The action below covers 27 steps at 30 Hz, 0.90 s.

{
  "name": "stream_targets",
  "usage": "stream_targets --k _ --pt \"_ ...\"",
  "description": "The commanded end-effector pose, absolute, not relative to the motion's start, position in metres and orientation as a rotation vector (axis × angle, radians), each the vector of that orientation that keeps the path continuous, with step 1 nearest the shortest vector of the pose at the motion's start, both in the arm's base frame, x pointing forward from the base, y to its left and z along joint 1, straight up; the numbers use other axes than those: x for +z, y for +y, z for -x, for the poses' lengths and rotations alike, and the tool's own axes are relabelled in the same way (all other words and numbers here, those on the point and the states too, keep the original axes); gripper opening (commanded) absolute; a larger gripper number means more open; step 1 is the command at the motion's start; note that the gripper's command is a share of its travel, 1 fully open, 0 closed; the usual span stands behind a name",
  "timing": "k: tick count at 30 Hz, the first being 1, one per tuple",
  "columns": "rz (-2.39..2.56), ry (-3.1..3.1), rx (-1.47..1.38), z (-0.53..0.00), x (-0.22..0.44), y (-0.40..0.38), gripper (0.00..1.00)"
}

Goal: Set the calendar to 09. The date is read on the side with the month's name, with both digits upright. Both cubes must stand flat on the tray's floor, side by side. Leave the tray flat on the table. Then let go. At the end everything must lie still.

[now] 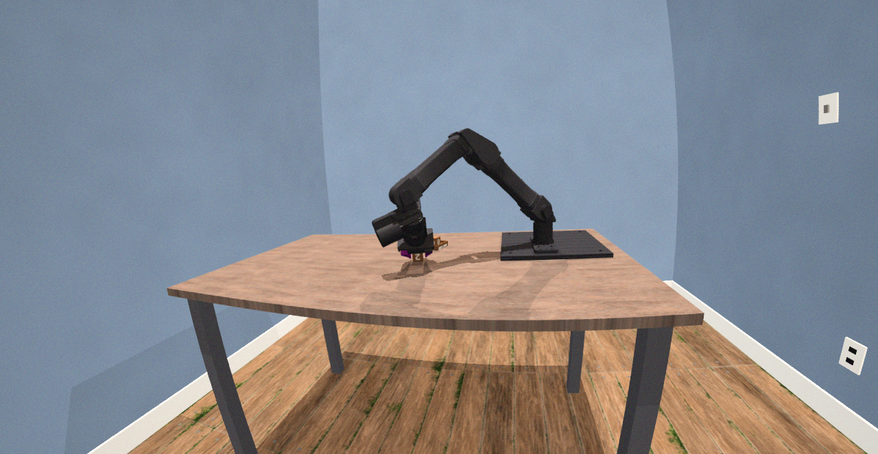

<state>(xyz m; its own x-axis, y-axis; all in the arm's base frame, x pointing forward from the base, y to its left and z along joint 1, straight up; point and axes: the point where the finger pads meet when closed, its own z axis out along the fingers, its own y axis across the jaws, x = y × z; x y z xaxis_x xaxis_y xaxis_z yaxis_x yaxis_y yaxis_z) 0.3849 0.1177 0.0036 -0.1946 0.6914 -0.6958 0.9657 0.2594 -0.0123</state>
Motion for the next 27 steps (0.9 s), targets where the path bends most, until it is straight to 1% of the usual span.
stream_targets --k 1,16,17,27 --pt "-1.486 1.944 -0.607 -0.3884 0.0099 0.1171 0.47" --pt "-1.486 1.944 -0.607 -0.3884 0.0099 0.1171 0.47" --pt "-1.486 1.944 -0.607 -0.3884 0.0099 0.1171 0.27" --pt "-1.486 1.944 -0.607 -0.3884 0.0099 0.1171 0.27"
